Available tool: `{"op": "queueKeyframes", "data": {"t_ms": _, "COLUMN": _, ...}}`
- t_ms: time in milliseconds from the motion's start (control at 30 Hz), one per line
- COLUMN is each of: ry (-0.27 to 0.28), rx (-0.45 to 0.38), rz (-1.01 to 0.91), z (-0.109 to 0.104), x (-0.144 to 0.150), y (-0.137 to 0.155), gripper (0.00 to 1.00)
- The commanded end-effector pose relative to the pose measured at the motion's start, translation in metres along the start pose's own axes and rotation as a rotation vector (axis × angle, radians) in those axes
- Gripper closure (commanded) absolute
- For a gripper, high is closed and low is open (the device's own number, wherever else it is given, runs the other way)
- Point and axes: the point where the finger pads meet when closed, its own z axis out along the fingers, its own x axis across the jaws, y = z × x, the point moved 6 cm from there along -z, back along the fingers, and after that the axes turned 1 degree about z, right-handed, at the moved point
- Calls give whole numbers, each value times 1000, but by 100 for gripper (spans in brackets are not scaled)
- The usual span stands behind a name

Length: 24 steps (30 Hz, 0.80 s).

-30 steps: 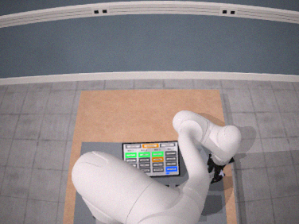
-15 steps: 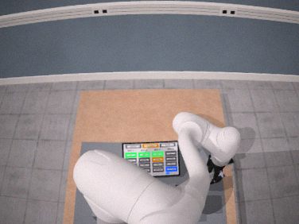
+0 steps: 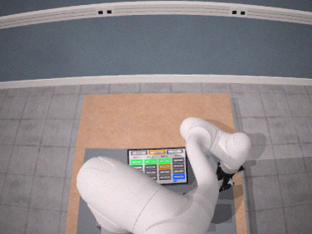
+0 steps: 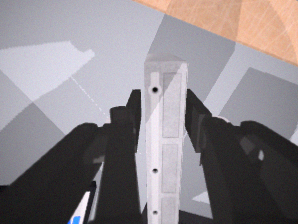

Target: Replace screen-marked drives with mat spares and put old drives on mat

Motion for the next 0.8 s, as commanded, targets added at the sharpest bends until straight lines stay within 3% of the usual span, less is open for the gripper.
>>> {"op": "queueKeyframes", "data": {"t_ms": 0, "ry": -1, "rx": 1, "rz": 0, "z": -1, "x": 0, "y": 0, "gripper": 74}}
{"op": "queueKeyframes", "data": {"t_ms": 767, "ry": -1, "rx": 1, "rz": 0, "z": -2, "x": 0, "y": 0, "gripper": 75}}
